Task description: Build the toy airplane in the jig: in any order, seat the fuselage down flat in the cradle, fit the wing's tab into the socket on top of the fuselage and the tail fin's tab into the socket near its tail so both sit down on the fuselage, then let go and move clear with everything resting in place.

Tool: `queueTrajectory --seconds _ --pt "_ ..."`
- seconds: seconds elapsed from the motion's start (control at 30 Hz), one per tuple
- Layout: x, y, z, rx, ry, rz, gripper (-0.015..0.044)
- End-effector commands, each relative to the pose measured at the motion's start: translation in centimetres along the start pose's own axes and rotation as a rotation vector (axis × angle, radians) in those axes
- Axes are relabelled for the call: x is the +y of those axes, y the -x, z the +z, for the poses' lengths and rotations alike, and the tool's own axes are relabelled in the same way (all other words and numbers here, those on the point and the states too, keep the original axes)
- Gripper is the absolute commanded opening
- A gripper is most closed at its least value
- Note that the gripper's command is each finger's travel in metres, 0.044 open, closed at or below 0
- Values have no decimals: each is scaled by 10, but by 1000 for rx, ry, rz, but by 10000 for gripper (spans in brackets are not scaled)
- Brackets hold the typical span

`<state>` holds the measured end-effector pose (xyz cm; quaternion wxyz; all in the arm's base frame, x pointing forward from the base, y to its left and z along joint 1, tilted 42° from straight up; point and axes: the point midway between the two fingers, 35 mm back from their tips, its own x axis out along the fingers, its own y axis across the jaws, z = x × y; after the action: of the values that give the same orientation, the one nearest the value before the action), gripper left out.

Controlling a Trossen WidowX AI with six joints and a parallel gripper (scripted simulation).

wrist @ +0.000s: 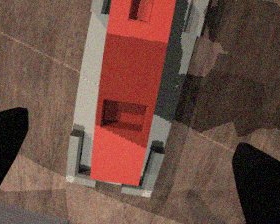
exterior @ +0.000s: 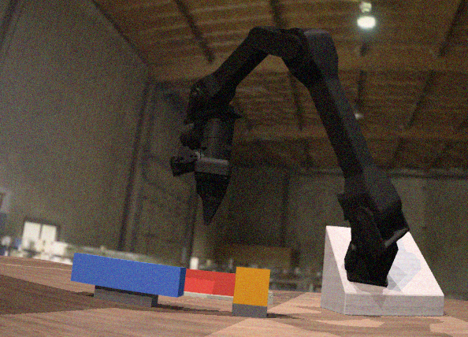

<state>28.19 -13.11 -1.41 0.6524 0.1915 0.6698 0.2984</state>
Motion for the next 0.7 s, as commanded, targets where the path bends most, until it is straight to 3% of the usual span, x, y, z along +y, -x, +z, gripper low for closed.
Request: queueTrajectory --seconds 0.0,0.3,0.67 --pt "2 4 -1 18 3 10 440" --pt "9 3 8 18 -108 2 440" --pt "177 -6 83 7 -111 -14 440"
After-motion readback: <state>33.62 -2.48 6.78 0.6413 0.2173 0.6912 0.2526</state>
